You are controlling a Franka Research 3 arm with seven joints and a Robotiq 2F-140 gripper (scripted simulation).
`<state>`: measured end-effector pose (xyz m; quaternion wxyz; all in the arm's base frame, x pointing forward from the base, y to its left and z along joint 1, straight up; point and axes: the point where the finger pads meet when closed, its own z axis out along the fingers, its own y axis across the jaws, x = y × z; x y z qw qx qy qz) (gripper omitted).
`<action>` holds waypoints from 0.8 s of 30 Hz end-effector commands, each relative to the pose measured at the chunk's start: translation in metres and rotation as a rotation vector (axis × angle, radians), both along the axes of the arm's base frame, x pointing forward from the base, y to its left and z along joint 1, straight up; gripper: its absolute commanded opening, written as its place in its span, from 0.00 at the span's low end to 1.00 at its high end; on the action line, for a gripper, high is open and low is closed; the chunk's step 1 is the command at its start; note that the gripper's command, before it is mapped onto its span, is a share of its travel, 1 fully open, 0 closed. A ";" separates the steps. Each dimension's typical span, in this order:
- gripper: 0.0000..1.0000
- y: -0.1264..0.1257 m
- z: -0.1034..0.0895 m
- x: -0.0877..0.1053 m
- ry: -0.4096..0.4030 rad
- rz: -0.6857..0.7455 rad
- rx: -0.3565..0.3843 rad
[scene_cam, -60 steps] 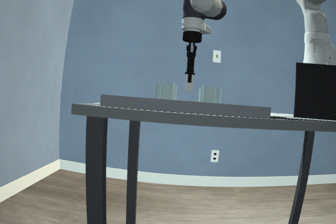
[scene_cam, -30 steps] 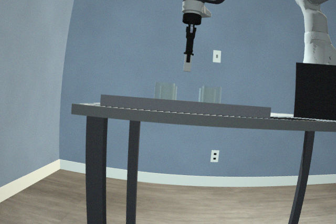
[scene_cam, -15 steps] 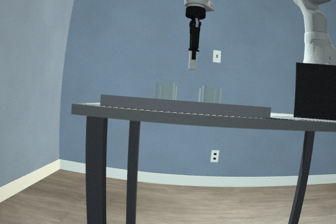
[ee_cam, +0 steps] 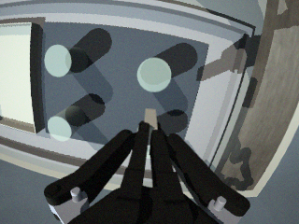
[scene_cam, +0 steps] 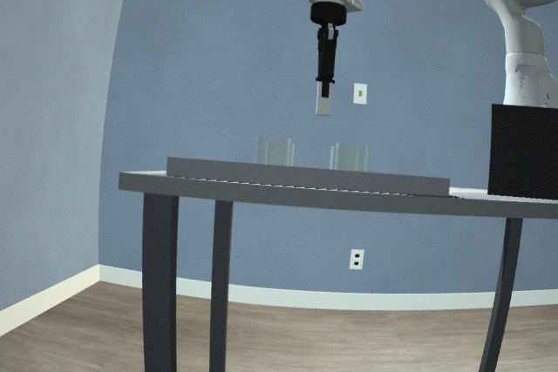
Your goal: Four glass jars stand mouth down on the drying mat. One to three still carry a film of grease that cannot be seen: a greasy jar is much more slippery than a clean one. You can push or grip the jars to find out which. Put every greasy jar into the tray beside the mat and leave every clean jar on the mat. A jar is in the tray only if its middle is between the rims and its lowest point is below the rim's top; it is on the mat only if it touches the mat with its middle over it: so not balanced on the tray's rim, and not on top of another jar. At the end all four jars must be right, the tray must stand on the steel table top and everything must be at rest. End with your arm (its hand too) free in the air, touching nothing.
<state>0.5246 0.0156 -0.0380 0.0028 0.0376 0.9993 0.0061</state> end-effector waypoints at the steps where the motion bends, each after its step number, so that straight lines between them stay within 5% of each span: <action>1: 0.00 -0.002 -0.016 0.000 0.002 -0.068 -0.006; 14: 0.00 -0.001 -0.068 0.000 0.002 -0.068 -0.006; 24: 0.00 -0.001 -0.068 0.000 0.002 -0.068 -0.006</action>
